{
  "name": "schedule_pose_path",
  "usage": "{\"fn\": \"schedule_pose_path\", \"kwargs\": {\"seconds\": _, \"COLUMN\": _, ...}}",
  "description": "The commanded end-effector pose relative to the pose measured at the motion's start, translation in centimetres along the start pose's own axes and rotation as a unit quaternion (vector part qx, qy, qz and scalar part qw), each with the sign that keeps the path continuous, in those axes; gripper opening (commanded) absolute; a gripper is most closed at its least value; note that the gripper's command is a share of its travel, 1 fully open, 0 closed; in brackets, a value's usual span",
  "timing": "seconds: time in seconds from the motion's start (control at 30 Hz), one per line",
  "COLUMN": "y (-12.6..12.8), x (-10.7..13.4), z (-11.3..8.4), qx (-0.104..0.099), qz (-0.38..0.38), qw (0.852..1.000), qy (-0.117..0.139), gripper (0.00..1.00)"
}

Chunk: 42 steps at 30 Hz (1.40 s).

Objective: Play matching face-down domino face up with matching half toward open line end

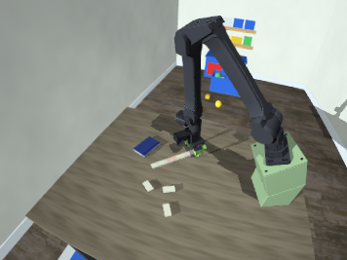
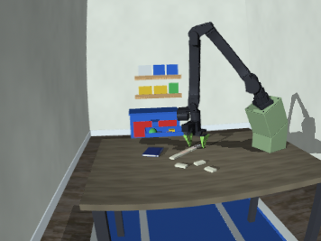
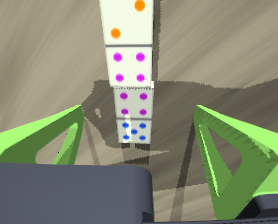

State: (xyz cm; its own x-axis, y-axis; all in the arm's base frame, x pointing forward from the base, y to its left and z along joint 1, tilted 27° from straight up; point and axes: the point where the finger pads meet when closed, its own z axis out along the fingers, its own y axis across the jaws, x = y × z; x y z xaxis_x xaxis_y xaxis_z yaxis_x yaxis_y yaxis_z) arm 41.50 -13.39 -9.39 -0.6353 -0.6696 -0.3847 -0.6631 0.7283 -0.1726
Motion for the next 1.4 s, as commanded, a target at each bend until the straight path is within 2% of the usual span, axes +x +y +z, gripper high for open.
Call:
{"fn": "schedule_pose_path", "kwargs": {"seconds": 0.0, "y": -1.0, "x": -0.4, "z": 0.2, "qx": 0.01, "qz": -0.002, "qw": 1.0, "qy": -0.007, "gripper": 0.93}}
{"fn": "schedule_pose_path", "kwargs": {"seconds": 0.33, "y": -1.3, "x": -0.5, "z": 0.3, "qx": 0.013, "qz": -0.002, "qw": 1.0, "qy": -0.01, "gripper": 0.93}}
{"fn": "schedule_pose_path", "kwargs": {"seconds": 0.37, "y": -0.3, "x": -0.1, "z": -0.1, "qx": 0.004, "qz": -0.001, "qw": 1.0, "qy": -0.003, "gripper": 0.93}}
{"fn": "schedule_pose_path", "kwargs": {"seconds": 0.9, "y": -1.0, "x": -0.5, "z": 0.4, "qx": 0.011, "qz": -0.002, "qw": 1.0, "qy": -0.012, "gripper": 0.93}}
{"fn": "schedule_pose_path", "kwargs": {"seconds": 0.93, "y": -0.3, "x": -0.1, "z": -0.3, "qx": 0.004, "qz": 0.0, "qw": 1.0, "qy": -0.005, "gripper": 0.93}}
{"fn": "schedule_pose_path", "kwargs": {"seconds": 1.23, "y": -1.2, "x": -0.4, "z": -1.7, "qx": 0.012, "qz": -0.002, "qw": 1.0, "qy": -0.012, "gripper": 0.93}}
{"fn": "schedule_pose_path", "kwargs": {"seconds": 1.37, "y": -1.2, "x": -0.4, "z": -1.7, "qx": 0.012, "qz": -0.002, "qw": 1.0, "qy": -0.012, "gripper": 0.93}}
